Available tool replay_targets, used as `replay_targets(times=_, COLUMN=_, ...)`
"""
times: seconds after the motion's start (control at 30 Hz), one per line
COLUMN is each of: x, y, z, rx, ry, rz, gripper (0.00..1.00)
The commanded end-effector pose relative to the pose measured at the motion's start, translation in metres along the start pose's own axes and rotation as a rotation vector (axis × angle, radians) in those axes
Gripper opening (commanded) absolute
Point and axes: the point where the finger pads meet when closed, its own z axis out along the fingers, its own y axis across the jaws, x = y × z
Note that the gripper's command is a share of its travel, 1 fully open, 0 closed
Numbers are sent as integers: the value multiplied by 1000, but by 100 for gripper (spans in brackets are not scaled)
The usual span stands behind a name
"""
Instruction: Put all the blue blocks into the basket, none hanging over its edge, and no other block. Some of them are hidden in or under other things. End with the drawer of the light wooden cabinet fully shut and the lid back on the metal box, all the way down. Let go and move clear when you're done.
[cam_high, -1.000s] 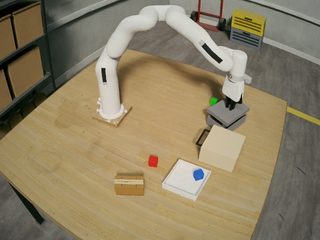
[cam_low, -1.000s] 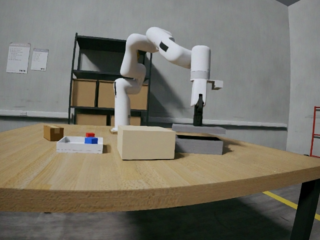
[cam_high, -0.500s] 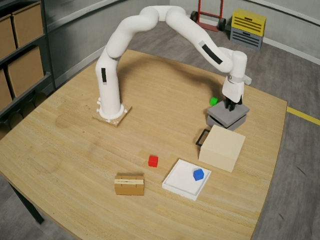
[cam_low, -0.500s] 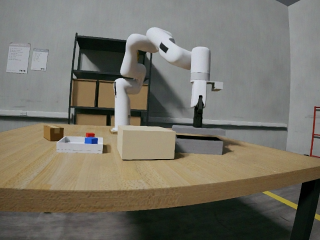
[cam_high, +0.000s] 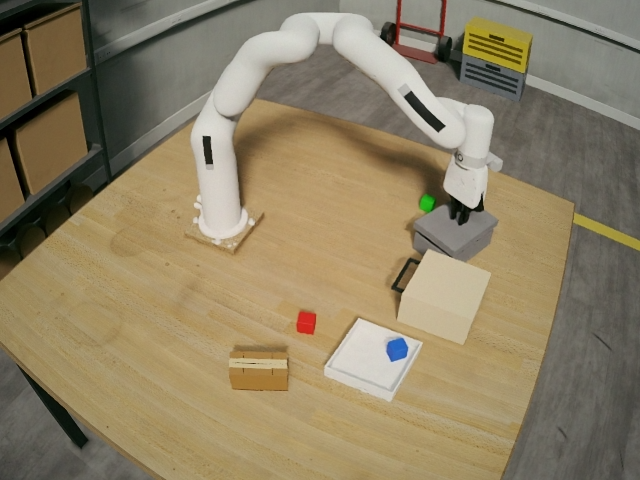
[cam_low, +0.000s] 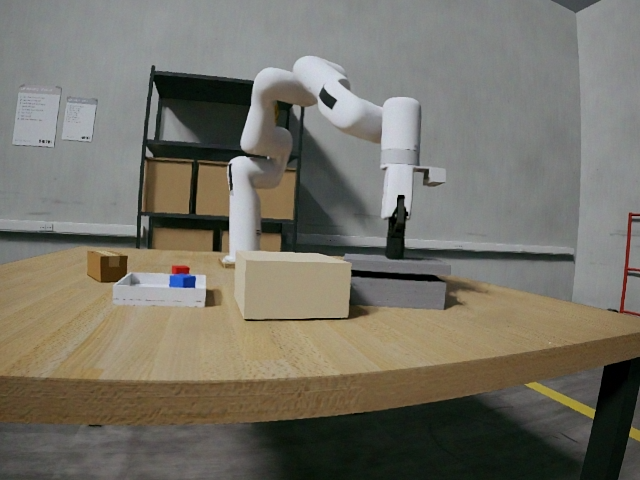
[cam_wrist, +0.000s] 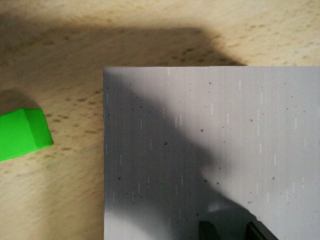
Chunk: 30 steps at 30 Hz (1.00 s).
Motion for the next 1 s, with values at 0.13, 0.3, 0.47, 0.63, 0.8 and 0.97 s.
replay_targets(times=0.13, x=1, y=1, z=3, rx=-4, ry=4, rz=0, gripper=0)
replay_targets(times=0.3, x=1, y=1, z=5, rx=-4, ry=4, rz=0, gripper=0)
replay_targets(times=0.47, x=1, y=1, z=9, rx=-4, ry=4, rz=0, gripper=0)
replay_targets(times=0.63, x=1, y=1, z=12, rx=-4, ry=4, rz=0, gripper=0)
replay_targets(times=0.8, x=1, y=1, z=15, rx=-4, ry=4, rz=0, gripper=0)
replay_targets(times=0.97, x=1, y=1, z=17, rx=-4, ry=4, rz=0, gripper=0)
